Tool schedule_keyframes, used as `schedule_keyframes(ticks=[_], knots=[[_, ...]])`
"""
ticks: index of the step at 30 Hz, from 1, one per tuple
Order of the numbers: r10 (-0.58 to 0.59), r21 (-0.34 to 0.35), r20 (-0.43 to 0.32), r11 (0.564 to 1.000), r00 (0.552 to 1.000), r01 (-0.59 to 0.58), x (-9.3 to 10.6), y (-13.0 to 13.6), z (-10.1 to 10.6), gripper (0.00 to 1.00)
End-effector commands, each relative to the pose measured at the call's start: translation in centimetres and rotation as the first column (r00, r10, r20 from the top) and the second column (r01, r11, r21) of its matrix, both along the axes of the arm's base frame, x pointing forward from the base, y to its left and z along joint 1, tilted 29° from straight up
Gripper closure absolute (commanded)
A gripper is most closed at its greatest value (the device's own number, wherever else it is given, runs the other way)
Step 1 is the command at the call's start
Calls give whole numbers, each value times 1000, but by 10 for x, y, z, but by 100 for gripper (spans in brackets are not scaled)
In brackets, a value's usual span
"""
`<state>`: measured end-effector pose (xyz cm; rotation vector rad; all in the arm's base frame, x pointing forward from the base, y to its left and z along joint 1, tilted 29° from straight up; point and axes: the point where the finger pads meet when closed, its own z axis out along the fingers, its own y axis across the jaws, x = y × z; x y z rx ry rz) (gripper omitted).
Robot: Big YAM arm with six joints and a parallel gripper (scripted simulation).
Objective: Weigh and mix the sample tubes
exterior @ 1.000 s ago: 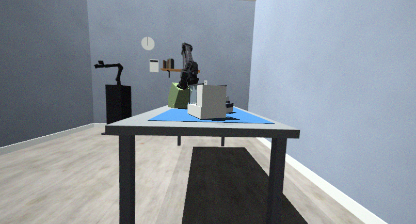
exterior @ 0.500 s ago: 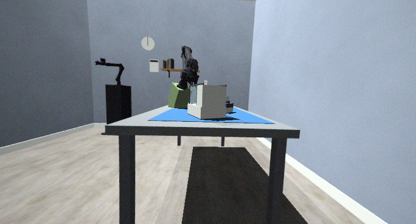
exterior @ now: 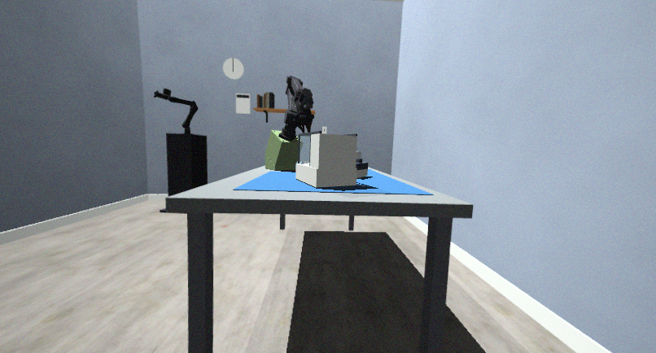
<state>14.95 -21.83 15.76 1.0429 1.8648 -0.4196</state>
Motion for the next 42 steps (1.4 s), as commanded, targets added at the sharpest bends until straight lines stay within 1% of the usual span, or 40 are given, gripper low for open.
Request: schedule_keyframes(ticks=[1,28,30,31,32,33,37,38,39,42], knots=[[-3,-53,10,999,1000,3,-5,-3,38,70],[-3,-57,6,998,1000,3,-21,14,76,70],[-3,-57,6,998,1000,3,-21,14,76,70],[-3,-47,3,999,1000,3,-21,14,70,70],[-3,-28,-5,1000,1000,3,-21,14,60,70],[-3,-24,-6,1000,1000,3,-21,14,58,70],[-3,-24,-6,1000,1000,3,-21,14,58,70],[0,-27,3,1000,1000,0,-18,13,59,70],[20,-76,-12,997,1000,-21,-15,2,81,70],[88,-99,-81,990,993,-96,-7,-12,88,70]])
